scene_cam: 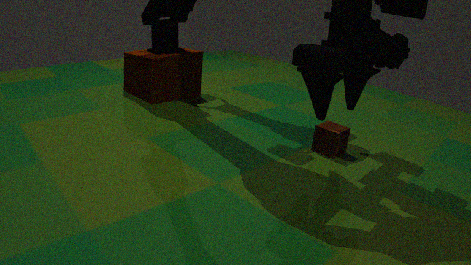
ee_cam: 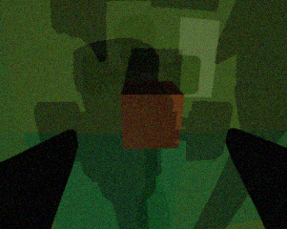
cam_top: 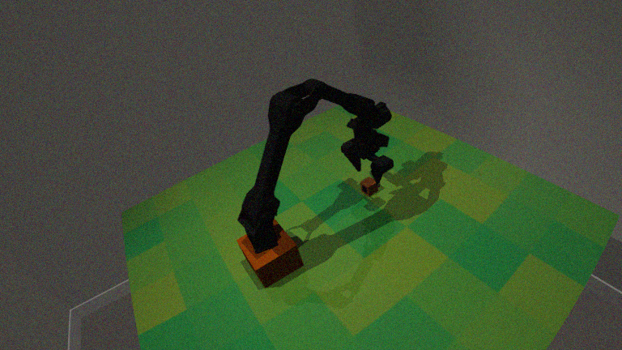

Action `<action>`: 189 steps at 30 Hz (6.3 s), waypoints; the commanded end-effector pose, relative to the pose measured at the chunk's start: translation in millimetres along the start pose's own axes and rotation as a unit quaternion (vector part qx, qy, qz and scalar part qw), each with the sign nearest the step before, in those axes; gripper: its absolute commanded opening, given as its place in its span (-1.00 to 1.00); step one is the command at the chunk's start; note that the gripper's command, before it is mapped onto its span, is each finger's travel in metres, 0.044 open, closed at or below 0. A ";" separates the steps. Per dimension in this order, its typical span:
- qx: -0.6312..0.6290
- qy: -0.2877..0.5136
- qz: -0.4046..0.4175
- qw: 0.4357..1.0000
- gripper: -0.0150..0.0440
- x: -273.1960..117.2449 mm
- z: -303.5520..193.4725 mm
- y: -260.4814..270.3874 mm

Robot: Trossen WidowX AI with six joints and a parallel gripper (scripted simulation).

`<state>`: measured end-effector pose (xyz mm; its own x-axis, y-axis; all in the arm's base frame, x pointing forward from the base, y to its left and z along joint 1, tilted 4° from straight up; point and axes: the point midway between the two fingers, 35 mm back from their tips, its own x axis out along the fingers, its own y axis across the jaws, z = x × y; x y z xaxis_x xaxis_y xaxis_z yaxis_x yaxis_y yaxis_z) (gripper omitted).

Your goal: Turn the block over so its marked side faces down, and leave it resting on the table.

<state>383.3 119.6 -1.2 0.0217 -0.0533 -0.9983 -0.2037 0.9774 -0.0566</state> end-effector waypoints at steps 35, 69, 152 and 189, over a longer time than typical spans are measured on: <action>0.000 0.004 0.001 1.000 -0.05 37.5 -2.4 0.2; -0.001 -0.059 0.001 0.998 -0.49 14.8 0.9 1.0; 0.000 -0.504 0.001 0.864 -0.49 46.2 -11.6 0.3; 0.000 -0.504 0.001 0.864 1.00 46.2 -11.6 0.3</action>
<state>373.1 115.4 -47.4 0.8613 0.1554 -0.4838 -0.2029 0.9781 -0.0471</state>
